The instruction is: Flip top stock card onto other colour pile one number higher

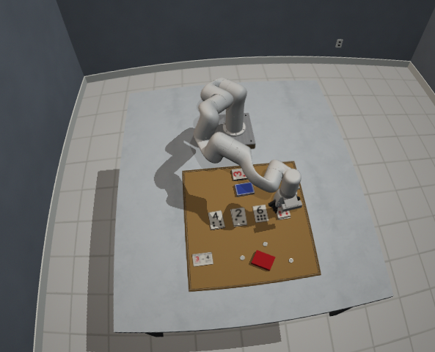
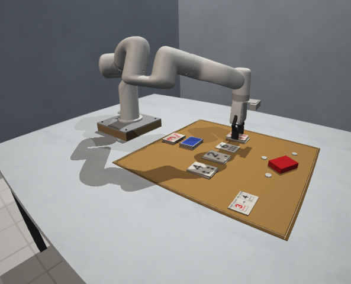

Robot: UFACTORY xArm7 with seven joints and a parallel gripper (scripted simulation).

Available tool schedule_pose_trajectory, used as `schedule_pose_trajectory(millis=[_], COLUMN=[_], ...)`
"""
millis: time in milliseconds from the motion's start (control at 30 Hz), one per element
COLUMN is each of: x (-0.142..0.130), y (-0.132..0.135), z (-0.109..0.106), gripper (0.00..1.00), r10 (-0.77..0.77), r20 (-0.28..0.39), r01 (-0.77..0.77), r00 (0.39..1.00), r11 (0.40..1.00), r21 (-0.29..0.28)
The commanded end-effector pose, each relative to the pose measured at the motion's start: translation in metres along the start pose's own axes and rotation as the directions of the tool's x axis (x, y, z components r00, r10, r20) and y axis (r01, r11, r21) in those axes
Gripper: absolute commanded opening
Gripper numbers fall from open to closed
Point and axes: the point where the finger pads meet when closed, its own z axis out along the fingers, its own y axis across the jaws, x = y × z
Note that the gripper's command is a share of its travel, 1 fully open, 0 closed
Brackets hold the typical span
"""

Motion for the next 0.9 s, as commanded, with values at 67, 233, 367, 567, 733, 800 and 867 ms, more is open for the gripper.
schedule_pose_trajectory(millis=[67, 233, 367, 567, 733, 800, 867], x=[0.0013, 0.0013, 0.0013, 0.0013, 0.0013, 0.0013, 0.0013], y=[-0.0006, -0.0006, -0.0006, -0.0006, -0.0006, -0.0006, -0.0006], z=[-0.0019, -0.0019, -0.0014, 0.0016, 0.0035, 0.0035, 0.0035], gripper=[0.74, 0.74, 0.74, 0.74, 0.74, 0.74, 0.74], r10=[0.0, 0.0, 0.0, 0.0, 0.0, 0.0, 0.0], r20=[-0.004, -0.004, -0.004, -0.004, -0.004, -0.004, -0.004], r01=[0.0, 0.0, 0.0, 0.0, 0.0, 0.0, 0.0], r00=[1.0, 1.0, 1.0, 1.0, 1.0, 1.0, 1.0], r11=[1.0, 1.0, 1.0, 1.0, 1.0, 1.0, 1.0], r21=[0.001, 0.001, 0.001, 0.001, 0.001, 0.001, 0.001])
